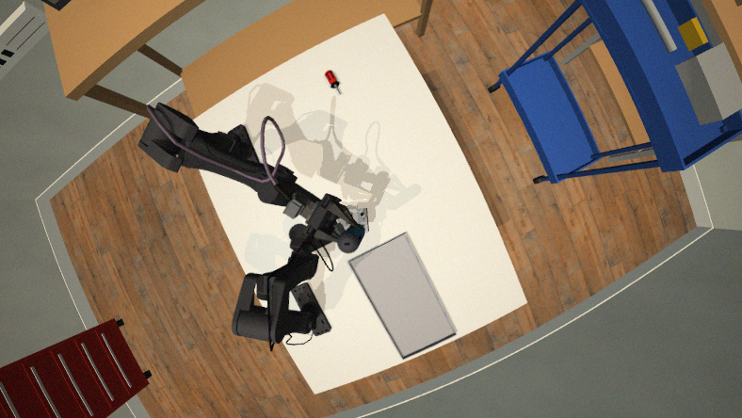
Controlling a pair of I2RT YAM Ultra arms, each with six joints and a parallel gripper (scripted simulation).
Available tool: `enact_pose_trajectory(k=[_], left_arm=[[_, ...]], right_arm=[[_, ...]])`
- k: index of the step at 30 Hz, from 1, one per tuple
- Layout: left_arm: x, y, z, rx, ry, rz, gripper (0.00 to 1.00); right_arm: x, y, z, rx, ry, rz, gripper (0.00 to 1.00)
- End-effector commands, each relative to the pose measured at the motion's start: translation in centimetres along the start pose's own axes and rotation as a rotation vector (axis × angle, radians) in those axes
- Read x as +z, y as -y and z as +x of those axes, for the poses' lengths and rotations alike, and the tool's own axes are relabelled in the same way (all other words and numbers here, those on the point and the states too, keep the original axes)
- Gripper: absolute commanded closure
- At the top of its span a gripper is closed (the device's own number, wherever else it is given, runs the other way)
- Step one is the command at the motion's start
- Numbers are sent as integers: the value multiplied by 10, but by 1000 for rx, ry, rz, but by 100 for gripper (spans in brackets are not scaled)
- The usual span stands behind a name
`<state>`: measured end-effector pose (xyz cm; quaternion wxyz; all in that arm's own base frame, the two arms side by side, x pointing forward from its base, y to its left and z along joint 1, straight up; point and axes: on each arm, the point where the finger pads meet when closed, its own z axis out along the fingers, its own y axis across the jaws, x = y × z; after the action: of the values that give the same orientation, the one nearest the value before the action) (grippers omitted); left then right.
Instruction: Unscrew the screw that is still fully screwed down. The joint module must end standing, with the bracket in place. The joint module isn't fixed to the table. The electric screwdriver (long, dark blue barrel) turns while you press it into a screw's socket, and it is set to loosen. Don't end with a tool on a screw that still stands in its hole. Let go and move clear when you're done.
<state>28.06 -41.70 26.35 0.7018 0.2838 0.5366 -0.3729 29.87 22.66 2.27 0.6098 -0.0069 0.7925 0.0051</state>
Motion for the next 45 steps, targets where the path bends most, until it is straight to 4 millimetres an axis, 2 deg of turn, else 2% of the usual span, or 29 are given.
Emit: enact_pose_trajectory(k=[1,45], left_arm=[[10,1,-63,2,173,0,58],[14,1,-80,2,174,0,58]], right_arm=[[0,-2,-5,19,13,-3,41],[0,-2,-5,19,13,-3,41]])
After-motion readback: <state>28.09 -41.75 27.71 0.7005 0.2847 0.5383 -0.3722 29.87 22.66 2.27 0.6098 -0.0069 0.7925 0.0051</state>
